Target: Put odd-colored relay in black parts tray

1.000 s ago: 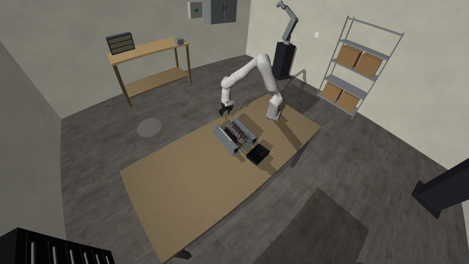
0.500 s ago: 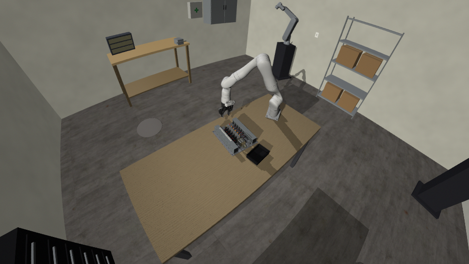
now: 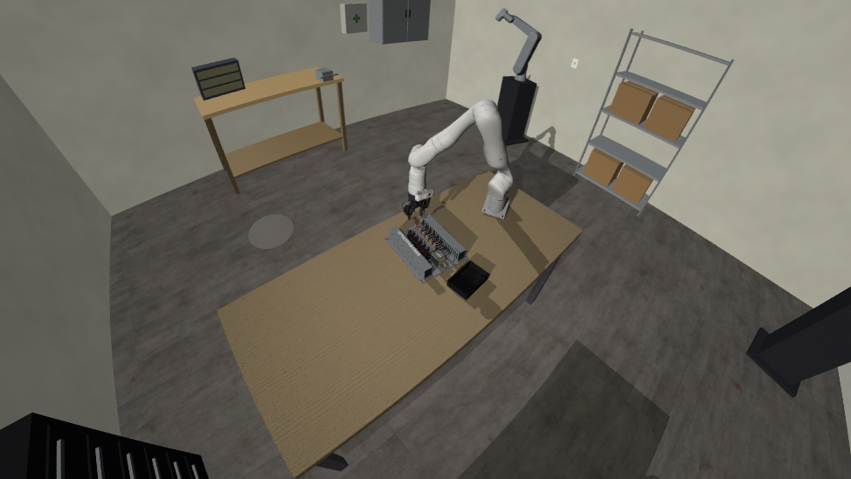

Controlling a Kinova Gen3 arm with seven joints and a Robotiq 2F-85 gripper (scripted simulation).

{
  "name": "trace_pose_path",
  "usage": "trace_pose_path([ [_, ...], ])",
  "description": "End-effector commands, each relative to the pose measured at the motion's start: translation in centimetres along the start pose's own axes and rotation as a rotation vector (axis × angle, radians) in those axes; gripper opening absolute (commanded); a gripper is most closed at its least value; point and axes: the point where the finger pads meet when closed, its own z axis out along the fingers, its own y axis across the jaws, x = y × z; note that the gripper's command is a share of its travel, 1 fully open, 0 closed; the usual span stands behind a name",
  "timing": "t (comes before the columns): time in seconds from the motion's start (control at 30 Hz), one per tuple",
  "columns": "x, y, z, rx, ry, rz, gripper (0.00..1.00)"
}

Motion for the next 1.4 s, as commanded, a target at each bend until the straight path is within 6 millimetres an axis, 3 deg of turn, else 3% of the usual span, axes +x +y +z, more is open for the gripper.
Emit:
trace_pose_path([
  [0.0, 1.5, 0.0, -0.4, 0.001, -0.018, -0.014, 0.61],
  [0.2, 2.9, -0.1, -0.3, 0.001, -0.018, -0.014, 0.61],
  [1.37, 2.9, -0.1, -0.3, 0.001, -0.018, -0.014, 0.61],
])
